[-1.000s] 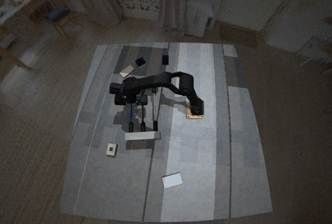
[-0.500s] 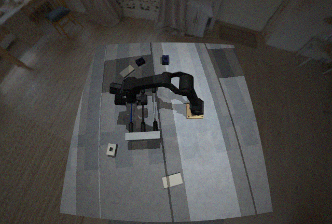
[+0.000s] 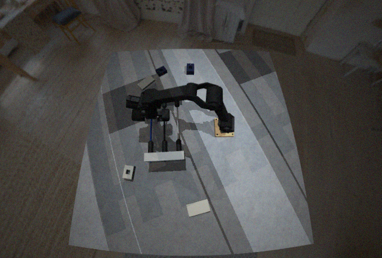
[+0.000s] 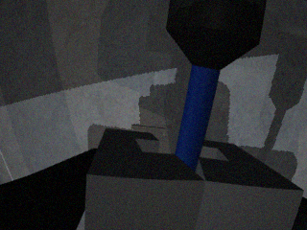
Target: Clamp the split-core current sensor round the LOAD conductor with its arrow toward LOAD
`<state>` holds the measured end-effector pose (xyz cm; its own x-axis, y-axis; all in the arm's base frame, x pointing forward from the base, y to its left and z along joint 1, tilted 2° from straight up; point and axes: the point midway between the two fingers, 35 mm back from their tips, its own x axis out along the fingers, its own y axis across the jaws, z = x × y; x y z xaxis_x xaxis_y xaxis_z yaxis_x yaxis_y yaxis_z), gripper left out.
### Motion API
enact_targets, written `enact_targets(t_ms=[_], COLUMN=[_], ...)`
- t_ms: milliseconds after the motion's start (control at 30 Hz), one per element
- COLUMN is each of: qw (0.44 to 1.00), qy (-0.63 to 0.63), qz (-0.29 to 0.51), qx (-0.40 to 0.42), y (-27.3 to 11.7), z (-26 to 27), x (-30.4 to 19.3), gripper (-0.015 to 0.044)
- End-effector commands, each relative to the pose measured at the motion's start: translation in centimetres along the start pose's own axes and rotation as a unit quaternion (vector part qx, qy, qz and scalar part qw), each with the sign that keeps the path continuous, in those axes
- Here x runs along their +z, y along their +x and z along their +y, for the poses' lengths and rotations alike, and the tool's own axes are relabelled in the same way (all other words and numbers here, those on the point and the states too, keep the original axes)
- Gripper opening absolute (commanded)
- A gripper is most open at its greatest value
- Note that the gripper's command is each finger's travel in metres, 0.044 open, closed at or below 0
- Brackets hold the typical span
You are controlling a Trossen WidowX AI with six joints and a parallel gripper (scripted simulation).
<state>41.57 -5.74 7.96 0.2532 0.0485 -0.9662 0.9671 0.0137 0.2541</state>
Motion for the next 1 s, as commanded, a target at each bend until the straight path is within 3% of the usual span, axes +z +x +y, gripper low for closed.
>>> enact_targets(t_ms=[0, 333, 867, 967], qw=[1.0, 1.0, 1.0, 0.998], qy=[0.001, 0.001, 0.0, 0.003], qz=[-0.001, -0.001, 0.0, -0.007], qx=[0.002, 0.002, 0.004, 0.058], y=[0.0, 0.0, -0.1, -1.4], z=[0.1, 0.1, 0.0, -0.1], x=[0.1, 0.1, 0.0, 0.3], gripper=[0.0, 0.0, 0.042, 0.044])
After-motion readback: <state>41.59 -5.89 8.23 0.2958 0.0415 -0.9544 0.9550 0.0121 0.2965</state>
